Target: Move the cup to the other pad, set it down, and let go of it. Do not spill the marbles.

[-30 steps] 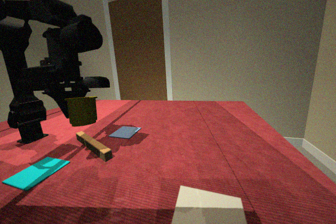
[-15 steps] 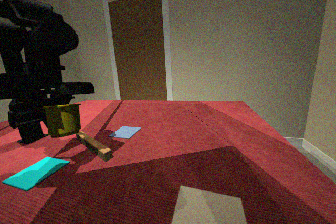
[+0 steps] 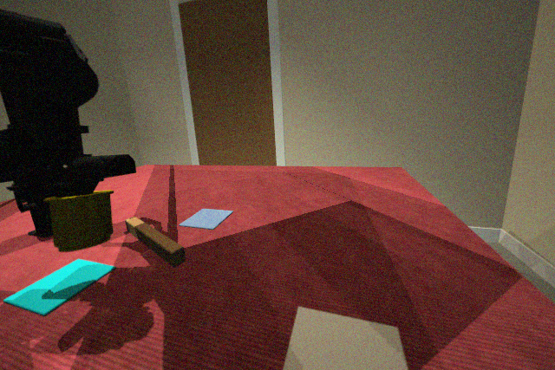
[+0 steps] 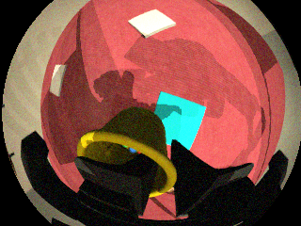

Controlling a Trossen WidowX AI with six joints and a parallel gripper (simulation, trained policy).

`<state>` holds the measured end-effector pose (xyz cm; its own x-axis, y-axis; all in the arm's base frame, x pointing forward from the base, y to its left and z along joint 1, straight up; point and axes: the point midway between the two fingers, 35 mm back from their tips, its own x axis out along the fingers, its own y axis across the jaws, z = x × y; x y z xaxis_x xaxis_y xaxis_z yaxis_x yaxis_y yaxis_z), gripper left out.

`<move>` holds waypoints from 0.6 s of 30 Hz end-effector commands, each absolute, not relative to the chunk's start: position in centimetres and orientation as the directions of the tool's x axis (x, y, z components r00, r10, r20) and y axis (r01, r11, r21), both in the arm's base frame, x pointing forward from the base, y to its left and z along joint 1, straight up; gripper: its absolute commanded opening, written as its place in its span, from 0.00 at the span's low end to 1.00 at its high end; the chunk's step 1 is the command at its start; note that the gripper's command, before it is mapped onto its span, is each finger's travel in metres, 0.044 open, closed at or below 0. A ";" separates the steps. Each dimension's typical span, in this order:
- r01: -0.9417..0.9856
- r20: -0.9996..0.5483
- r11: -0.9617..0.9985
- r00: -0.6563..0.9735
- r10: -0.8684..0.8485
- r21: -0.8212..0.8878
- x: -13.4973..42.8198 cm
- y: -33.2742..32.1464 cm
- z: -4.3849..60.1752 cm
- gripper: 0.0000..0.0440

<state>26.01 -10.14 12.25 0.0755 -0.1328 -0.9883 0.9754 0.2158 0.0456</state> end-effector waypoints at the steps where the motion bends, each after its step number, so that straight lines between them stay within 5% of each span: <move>1: 0.978 -0.988 0.206 0.072 -0.136 0.043 25.5 -10.3 11.6 0.00; 18: 0.990 -0.989 0.138 0.052 -0.136 0.033 22.9 -10.7 7.9 0.03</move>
